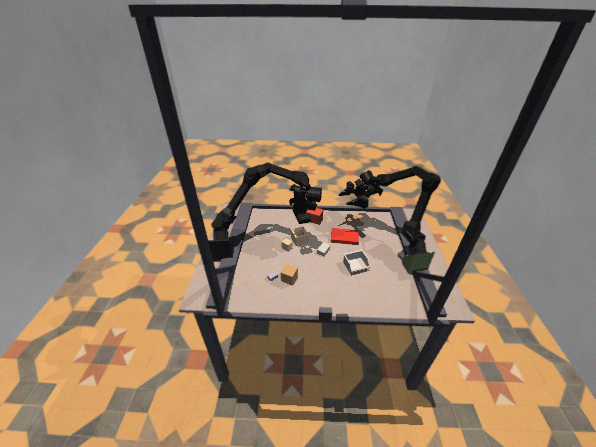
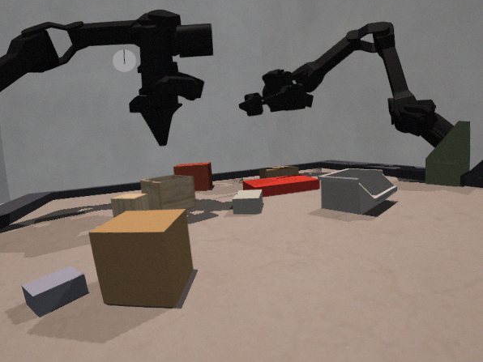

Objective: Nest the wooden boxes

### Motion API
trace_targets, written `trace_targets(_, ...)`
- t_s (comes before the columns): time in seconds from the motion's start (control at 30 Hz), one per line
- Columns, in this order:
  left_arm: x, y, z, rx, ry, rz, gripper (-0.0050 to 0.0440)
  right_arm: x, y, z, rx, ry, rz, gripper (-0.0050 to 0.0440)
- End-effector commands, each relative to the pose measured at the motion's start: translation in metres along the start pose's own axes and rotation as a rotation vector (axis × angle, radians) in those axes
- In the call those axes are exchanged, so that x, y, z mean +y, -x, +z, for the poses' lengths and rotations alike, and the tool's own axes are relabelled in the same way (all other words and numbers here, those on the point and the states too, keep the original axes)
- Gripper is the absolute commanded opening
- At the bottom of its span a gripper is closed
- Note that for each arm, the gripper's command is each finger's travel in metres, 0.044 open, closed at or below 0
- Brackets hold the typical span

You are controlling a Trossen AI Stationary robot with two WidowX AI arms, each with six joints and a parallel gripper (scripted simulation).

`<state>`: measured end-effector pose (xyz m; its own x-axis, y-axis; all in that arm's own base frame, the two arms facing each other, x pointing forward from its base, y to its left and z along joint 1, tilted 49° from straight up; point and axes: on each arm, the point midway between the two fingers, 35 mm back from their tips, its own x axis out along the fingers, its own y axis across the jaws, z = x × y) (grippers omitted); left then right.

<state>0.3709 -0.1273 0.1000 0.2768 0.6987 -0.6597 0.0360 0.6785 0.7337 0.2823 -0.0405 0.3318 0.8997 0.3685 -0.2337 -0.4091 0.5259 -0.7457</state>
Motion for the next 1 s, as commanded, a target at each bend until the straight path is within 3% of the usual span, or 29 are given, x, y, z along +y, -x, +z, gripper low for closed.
trace_targets(0.0, 0.003, 0.006, 0.002, -0.007, 0.05, -0.003, -0.005, -0.003, 0.005, 0.007, -0.006, 0.029, -0.017, 0.04)
trace_targets(0.03, 0.003, 0.006, 0.002, -0.007, 0.05, -0.003, -0.005, -0.003, 0.005, 0.007, -0.006, 0.029, -0.017, 0.04)
trace_targets(0.07, 0.003, 0.006, 0.002, -0.007, 0.05, -0.003, 0.0024, -0.003, 0.005, 0.007, -0.006, 0.029, -0.017, 0.04)
trace_targets(0.13, 0.001, 0.004, 0.001, 0.002, 0.038, 0.001, 0.0072, -0.003, 0.004, 0.007, -0.005, 0.028, -0.017, 0.04)
trace_targets(0.2, 0.001, 0.004, 0.001, 0.002, 0.038, 0.001, 0.0072, -0.003, 0.004, 0.007, -0.005, 0.028, -0.017, 0.04)
trace_targets(0.37, 0.002, 0.004, 0.0, 0.009, -0.004, -0.012, 0.0192, -0.002, -0.003, 0.004, 0.011, -0.031, 0.006, 0.04)
trace_targets(0.53, -0.001, -0.003, -0.004, 0.046, -0.16, -0.035, 0.0312, 0.013, -0.023, -0.006, 0.071, -0.207, 0.079, 0.04)
trace_targets(0.67, -0.004, -0.009, -0.01, 0.082, -0.367, -0.08, 0.04, 0.038, -0.048, -0.017, 0.18, -0.418, 0.177, 0.04)
trace_targets(0.77, -0.005, -0.011, -0.013, 0.093, -0.408, -0.093, 0.04, 0.047, -0.055, -0.02, 0.208, -0.457, 0.197, 0.04)
trace_targets(0.97, -0.01, -0.019, -0.022, 0.131, -0.702, -0.177, 0.04, 0.094, -0.082, -0.03, 0.446, -0.711, 0.324, 0.04)
